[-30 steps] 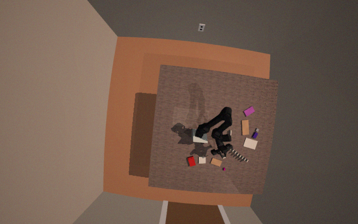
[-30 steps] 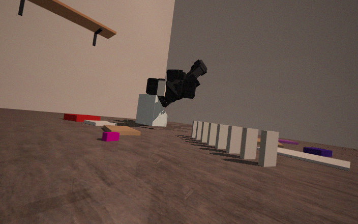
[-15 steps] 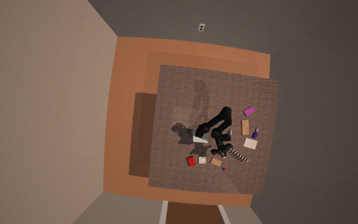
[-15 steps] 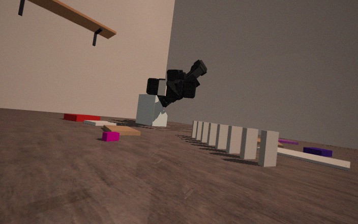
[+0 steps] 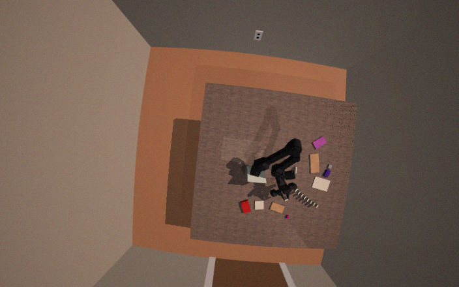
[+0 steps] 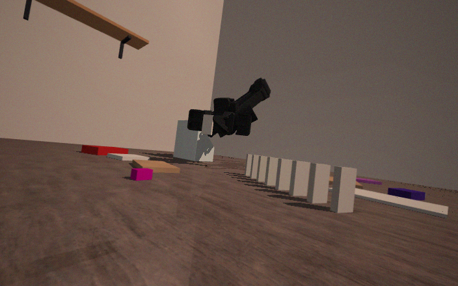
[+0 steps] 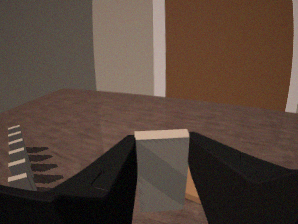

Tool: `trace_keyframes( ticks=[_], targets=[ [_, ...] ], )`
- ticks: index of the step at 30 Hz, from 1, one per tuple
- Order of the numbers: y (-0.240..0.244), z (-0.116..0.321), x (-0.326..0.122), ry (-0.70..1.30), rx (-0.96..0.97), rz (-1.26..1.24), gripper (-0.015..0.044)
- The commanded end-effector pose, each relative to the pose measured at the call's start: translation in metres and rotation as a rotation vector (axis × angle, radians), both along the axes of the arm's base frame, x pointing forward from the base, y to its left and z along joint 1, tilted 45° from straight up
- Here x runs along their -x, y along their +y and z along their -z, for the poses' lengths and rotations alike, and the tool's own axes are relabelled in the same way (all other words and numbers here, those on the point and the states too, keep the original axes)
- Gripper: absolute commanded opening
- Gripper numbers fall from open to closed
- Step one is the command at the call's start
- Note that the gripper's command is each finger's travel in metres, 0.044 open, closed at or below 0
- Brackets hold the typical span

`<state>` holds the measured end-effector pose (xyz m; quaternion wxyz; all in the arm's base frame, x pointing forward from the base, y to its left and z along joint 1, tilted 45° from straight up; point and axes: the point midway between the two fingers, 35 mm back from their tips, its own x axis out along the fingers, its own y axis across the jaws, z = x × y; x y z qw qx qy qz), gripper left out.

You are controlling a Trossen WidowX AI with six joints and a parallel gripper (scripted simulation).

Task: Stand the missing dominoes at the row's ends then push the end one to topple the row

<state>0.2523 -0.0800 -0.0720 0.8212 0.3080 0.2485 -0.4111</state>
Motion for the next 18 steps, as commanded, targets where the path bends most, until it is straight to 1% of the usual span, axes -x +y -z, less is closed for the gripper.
trace_keyframes(
  ticks=[1,18],
  targets=[
    [0.007,0.009,0.002,0.011,-0.003,-0.001,0.0107],
    [0.040,0.044,0.011,0.020,0.003,-0.006,0.0107]
  ],
)
